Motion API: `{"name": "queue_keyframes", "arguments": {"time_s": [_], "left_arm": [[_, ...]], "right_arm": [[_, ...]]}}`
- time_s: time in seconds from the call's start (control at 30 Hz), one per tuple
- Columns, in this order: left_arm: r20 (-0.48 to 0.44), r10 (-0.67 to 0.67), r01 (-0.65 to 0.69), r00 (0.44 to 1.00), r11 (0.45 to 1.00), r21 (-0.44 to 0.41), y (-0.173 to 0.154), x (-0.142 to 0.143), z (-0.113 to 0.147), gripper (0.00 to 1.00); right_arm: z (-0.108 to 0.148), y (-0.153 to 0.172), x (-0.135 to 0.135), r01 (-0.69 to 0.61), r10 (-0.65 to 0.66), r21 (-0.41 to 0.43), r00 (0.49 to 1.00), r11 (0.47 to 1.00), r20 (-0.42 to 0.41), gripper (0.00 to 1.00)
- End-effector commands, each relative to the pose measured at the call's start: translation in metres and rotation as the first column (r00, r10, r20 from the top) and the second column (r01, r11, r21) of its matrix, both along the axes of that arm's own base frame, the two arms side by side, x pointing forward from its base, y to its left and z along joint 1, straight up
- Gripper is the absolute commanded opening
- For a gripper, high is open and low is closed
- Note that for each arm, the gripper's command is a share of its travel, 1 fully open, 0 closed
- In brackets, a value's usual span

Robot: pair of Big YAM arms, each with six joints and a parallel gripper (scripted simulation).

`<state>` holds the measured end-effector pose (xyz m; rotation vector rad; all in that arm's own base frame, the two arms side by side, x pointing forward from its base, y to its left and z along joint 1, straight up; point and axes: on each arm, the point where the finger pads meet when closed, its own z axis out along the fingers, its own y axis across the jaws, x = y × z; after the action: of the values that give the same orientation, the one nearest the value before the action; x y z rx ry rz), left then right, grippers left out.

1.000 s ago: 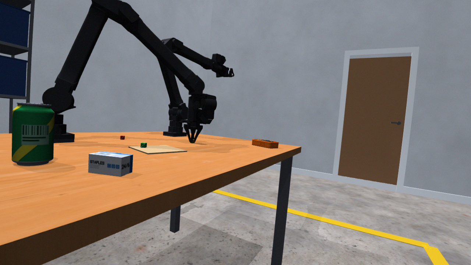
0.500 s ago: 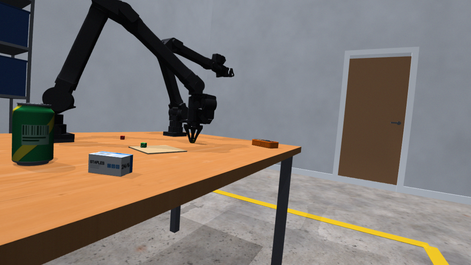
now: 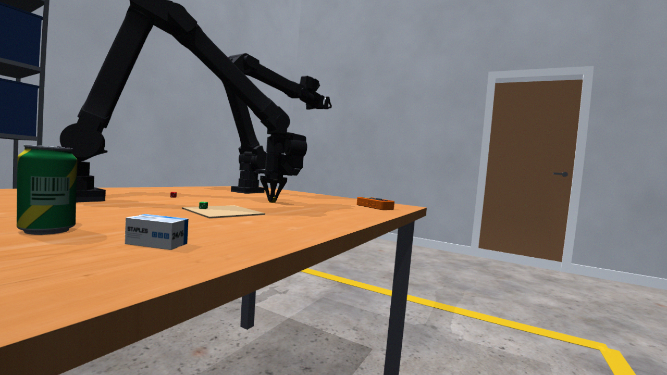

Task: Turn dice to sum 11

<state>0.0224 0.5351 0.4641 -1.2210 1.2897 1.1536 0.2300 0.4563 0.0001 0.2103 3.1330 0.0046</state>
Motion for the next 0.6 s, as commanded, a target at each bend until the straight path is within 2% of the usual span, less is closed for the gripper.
{"name": "queue_keyframes", "arguments": {"time_s": [0.0,0.07,0.13,0.27,0.37,0.4,0.57], "left_arm": [[0.015,0.013,-0.014,1.0,0.998,0.068,0.01,-0.006,0.036,1.0],[0.015,0.013,-0.014,1.0,0.998,0.068,0.01,-0.006,0.036,1.0],[0.015,0.013,-0.014,1.0,0.998,0.068,0.01,-0.006,0.036,1.0],[0.015,0.013,-0.014,1.0,0.998,0.068,0.01,-0.006,0.036,1.0],[0.015,0.013,-0.014,1.0,0.998,0.068,0.01,-0.006,0.036,1.0],[0.015,0.013,-0.014,1.0,0.998,0.068,0.01,-0.006,0.036,1.0],[0.015,0.013,-0.014,1.0,0.998,0.068,0.01,-0.006,0.036,1.0]], "right_arm": [[-0.006,-0.002,0.006,0.005,-0.005,-0.004,1.0,1.0,-0.003,0.11],[0.007,0.001,0.008,0.005,-0.005,0.007,1.0,1.0,0.003,0.11],[0.037,0.019,0.017,0.004,-0.006,0.061,1.0,0.998,0.031,0.11],[0.058,0.017,0.016,0.004,-0.006,0.059,1.0,0.998,0.03,0.11],[0.058,0.016,0.015,0.004,-0.005,0.047,1.0,0.999,0.023,0.11],[0.073,0.016,0.015,0.004,-0.006,0.06,1.0,0.998,0.03,0.11],[0.111,0.015,0.014,0.004,-0.006,0.062,1.0,0.998,0.031,0.11]]}}
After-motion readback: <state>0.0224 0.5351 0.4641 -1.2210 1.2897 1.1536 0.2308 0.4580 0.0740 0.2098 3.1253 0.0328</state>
